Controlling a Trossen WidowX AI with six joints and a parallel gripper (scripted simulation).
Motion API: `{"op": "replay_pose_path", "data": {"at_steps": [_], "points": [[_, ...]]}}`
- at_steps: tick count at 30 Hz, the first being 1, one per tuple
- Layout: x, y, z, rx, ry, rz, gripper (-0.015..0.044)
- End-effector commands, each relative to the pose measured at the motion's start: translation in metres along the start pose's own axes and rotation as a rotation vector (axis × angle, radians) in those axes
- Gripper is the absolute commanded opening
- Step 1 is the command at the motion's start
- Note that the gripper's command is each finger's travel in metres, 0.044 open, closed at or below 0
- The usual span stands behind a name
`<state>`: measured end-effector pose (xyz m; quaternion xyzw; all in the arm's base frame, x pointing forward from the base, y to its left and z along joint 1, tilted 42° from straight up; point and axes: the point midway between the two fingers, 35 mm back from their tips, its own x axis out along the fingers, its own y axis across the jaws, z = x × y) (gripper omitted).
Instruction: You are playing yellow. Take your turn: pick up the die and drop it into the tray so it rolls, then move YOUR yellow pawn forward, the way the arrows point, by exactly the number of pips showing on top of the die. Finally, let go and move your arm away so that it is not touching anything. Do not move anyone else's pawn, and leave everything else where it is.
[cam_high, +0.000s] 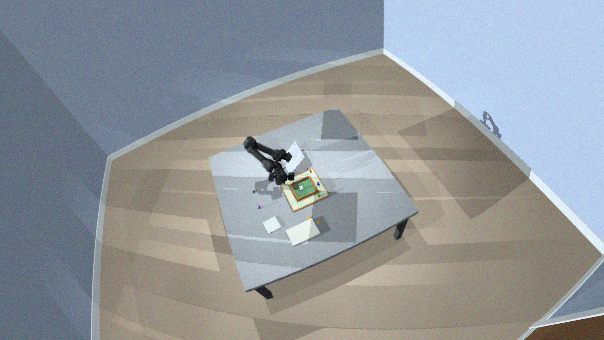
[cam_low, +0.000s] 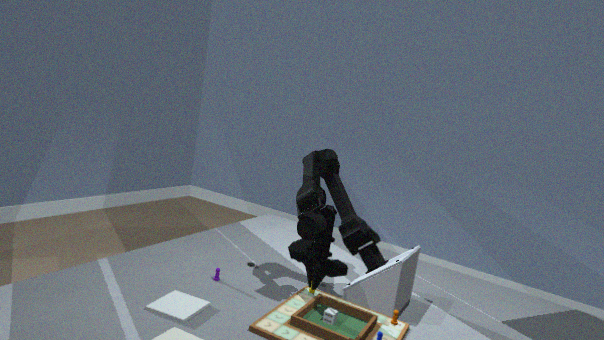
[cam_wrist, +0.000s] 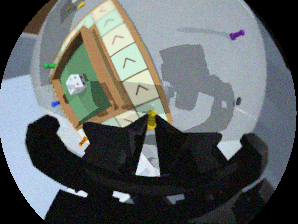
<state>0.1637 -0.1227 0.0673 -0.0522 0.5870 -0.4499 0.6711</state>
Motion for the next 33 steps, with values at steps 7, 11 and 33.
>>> {"op": "replay_pose_path", "data": {"at_steps": [7,11,33], "points": [[-0.003,0.000,0.001,0.003,0.000,0.001,0.0263],[-0.042,0.002,0.000,-0.006,0.003,-0.001,0.0368],[-0.131,0.106,-0.047,-0.461,0.006,0.004,0.0440]]}}
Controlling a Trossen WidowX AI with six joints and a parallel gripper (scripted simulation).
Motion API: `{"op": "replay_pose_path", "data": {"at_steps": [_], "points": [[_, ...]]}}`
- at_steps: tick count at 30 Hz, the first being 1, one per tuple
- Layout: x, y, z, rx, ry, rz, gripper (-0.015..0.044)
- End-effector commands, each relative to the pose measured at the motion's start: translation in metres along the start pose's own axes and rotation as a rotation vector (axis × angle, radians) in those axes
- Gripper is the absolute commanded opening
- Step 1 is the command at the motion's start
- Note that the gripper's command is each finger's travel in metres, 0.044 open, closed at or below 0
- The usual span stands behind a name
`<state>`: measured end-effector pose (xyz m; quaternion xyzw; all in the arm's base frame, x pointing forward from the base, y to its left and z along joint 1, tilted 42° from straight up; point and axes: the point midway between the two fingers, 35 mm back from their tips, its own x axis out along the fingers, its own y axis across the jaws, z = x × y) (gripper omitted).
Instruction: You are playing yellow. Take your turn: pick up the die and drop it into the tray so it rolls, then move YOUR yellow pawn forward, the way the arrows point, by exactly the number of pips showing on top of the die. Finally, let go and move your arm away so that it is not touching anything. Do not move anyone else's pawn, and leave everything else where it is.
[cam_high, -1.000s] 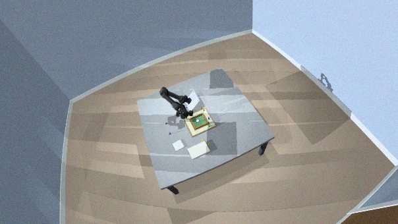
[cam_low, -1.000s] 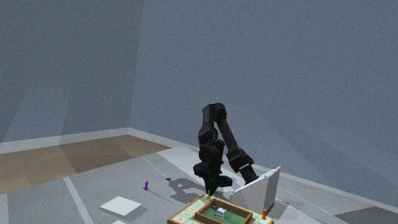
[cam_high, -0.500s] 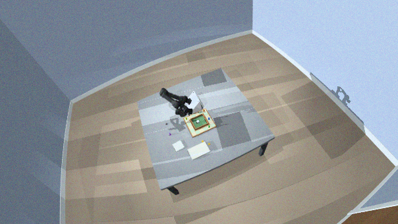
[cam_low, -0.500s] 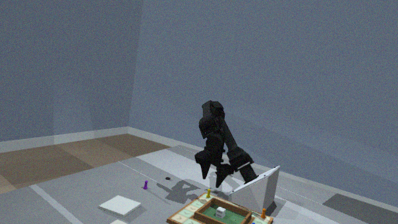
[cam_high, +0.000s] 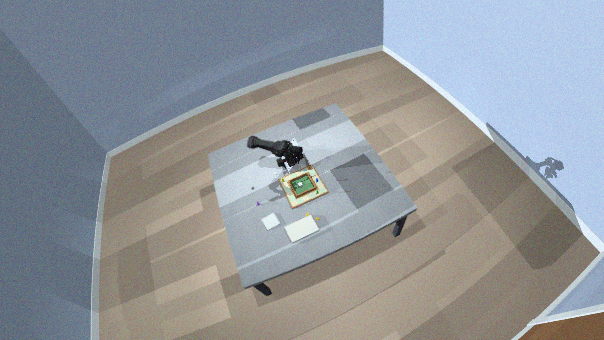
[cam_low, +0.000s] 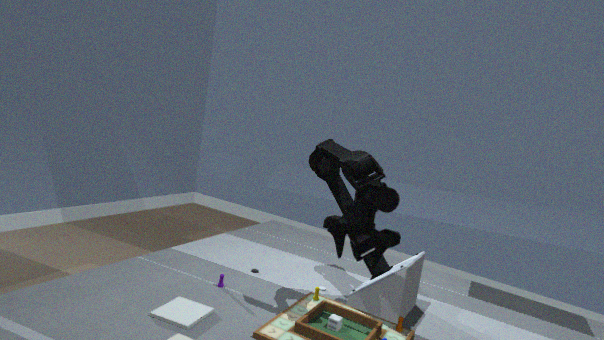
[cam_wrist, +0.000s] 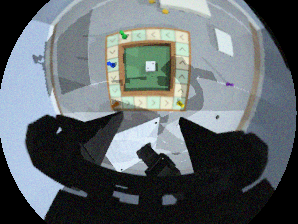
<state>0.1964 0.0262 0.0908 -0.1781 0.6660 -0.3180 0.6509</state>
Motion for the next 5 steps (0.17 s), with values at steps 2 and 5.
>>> {"op": "replay_pose_path", "data": {"at_steps": [2,5], "points": [[-0.003,0.005,-0.002,-0.019,0.000,-0.004,0.0440],[-0.003,0.005,-0.002,-0.019,0.000,-0.004,0.0440]]}}
